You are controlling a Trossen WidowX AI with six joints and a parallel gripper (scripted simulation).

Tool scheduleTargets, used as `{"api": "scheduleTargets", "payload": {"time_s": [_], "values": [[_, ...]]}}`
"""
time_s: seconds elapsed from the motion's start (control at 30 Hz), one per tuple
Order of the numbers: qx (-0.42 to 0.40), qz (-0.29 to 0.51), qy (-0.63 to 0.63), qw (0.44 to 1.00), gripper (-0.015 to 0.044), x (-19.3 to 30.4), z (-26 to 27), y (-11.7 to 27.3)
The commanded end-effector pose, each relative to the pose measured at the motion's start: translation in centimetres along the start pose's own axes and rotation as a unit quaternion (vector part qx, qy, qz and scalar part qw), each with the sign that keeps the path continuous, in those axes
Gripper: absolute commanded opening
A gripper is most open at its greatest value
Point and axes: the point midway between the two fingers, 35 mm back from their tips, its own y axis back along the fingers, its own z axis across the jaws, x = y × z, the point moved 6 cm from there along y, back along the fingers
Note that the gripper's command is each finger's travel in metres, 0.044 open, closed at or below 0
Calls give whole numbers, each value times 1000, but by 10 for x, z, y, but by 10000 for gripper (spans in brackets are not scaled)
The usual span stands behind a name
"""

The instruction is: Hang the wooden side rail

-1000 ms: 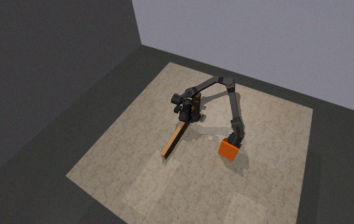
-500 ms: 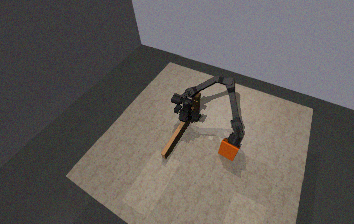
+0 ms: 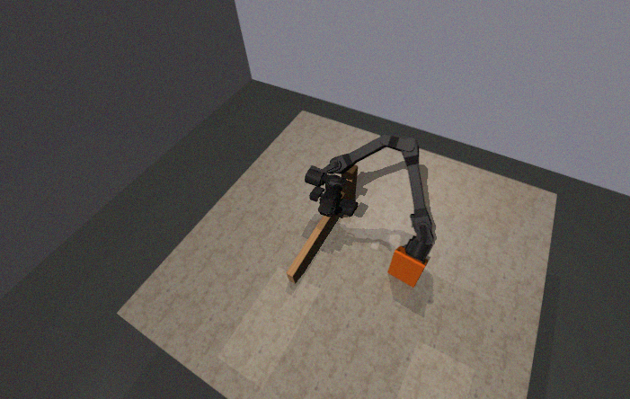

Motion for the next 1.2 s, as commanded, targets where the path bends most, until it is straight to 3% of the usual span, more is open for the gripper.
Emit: {"api": "scheduleTargets", "payload": {"time_s": [0.0, 1.17], "values": [[4, 2, 2, 1000, 0, 1, -1, 3], [4, 2, 2, 1000, 0, 5, -1, 3]]}}
